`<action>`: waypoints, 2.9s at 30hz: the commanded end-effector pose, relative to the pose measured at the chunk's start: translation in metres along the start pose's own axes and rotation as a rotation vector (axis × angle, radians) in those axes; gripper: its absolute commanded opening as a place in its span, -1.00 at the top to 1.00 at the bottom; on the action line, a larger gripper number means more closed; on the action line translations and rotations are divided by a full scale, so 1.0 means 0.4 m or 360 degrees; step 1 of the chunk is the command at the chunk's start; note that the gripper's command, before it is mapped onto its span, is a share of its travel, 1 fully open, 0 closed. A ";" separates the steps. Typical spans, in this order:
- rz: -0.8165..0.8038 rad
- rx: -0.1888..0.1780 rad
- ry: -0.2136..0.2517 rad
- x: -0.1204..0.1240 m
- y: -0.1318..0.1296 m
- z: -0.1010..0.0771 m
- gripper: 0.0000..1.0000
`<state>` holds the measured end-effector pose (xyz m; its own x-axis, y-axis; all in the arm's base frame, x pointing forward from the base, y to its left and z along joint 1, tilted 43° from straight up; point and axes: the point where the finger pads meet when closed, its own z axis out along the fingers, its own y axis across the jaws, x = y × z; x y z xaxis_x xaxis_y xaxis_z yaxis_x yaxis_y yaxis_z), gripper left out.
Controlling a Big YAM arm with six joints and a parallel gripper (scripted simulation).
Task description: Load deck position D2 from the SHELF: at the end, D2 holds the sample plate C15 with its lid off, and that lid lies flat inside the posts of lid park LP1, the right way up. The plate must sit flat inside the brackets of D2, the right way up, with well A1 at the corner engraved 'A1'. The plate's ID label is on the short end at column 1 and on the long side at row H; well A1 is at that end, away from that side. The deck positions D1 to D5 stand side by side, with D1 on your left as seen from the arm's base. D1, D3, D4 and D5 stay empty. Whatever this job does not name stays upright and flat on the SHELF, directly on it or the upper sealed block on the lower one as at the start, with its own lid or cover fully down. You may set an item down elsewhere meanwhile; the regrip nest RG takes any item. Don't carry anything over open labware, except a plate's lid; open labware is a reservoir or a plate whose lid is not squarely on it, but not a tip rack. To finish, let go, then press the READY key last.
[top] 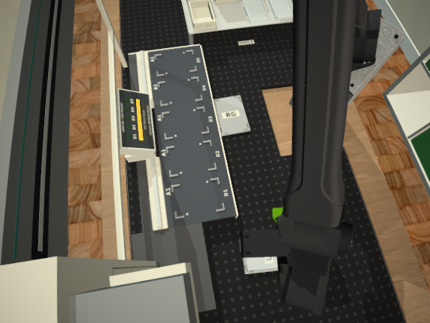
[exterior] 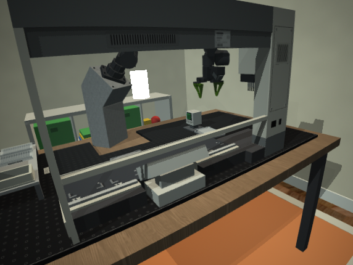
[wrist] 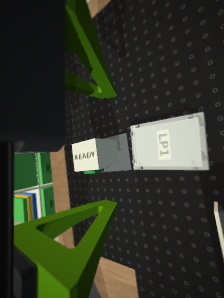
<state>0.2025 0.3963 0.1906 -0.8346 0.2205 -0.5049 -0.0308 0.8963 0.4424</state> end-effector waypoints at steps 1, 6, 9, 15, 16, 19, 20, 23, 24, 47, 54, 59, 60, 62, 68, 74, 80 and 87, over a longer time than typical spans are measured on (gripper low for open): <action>0.0174 -0.0113 -0.0017 -0.030 0.074 -0.065 -1.00; 0.0329 -0.0103 -0.0011 -0.028 0.071 -0.059 -1.00; 0.0393 -0.0103 -0.0009 -0.028 0.071 -0.059 -1.00; 0.0552 -0.0102 -0.0004 -0.028 0.070 -0.058 -1.00; 0.0584 -0.0102 -0.0003 -0.028 0.070 -0.058 -1.00; 0.0679 -0.0102 0.0000 -0.028 0.070 -0.058 -1.00; 0.0711 -0.0102 0.0001 -0.028 0.070 -0.058 -1.00; 0.0806 -0.0102 0.0004 -0.028 0.070 -0.058 -1.00; 0.0838 -0.0102 0.0005 -0.028 0.070 -0.058 -1.00; 0.1253 -0.0101 0.0019 -0.027 0.070 -0.058 -1.00; 0.1253 -0.0101 0.0019 -0.027 0.070 -0.058 -1.00; 0.1253 -0.0101 0.0019 -0.027 0.070 -0.058 -1.00; 0.1253 -0.0101 0.0019 -0.027 0.070 -0.058 -1.00; 0.1253 -0.0101 0.0019 -0.027 0.070 -0.058 -1.00; 0.1253 -0.0101 0.0018 -0.028 0.069 -0.058 -1.00; 0.1253 -0.0101 0.0018 -0.028 0.069 -0.058 -1.00; 0.1405 -0.0075 0.0000 -0.039 -0.023 -0.031 -1.00; 0.1522 -0.0074 0.0001 -0.050 -0.110 -0.027 -1.00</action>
<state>0.2094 0.3584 0.1779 -0.5513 0.8337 0.0325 0.6311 0.3912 0.6699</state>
